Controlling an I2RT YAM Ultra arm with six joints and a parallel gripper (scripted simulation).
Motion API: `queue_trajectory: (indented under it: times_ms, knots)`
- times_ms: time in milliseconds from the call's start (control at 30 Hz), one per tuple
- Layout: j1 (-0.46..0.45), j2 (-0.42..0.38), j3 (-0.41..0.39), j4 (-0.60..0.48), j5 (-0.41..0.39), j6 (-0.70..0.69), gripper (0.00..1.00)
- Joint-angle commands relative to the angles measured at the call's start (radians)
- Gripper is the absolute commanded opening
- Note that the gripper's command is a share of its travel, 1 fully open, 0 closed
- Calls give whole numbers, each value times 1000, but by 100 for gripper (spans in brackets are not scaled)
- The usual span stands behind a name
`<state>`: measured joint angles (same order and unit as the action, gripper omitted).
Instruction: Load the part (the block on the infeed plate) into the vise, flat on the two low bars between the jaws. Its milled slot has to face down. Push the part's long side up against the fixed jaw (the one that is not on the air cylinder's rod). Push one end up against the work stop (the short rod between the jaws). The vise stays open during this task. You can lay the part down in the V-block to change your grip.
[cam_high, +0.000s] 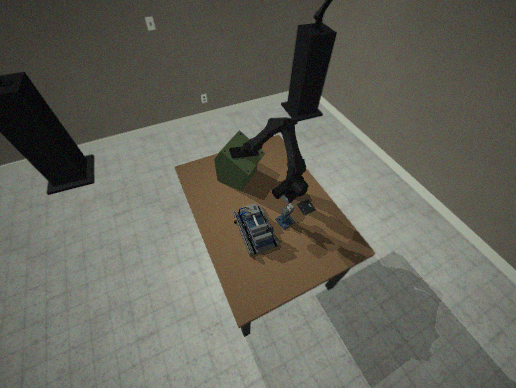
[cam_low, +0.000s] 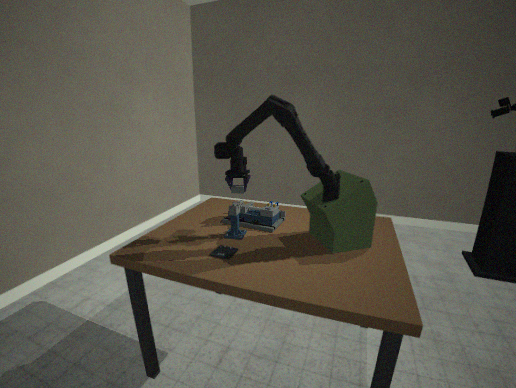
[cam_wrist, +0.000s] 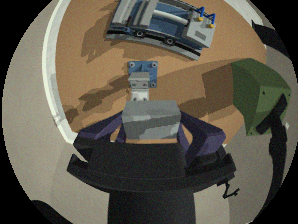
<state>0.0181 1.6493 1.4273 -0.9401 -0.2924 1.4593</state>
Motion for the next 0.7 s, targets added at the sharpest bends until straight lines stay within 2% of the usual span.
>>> queue_trajectory:
  times_ms: [0, 67, 200, 300, 533, 567, 667]
  knots:
    - [-23, -28, 49, -20, 0, -34, 0]
    - [-29, 9, 55, -22, -4, -53, 0]
    - [-40, -6, 67, -26, -7, -97, 0]
    - [-52, 31, 78, -30, -13, -136, 0]
    - [-72, 22, 100, -39, -19, -212, 0]
    - [-78, 54, 105, -40, -23, -229, 0]
    - [-92, 71, 119, -45, -27, -281, 0]
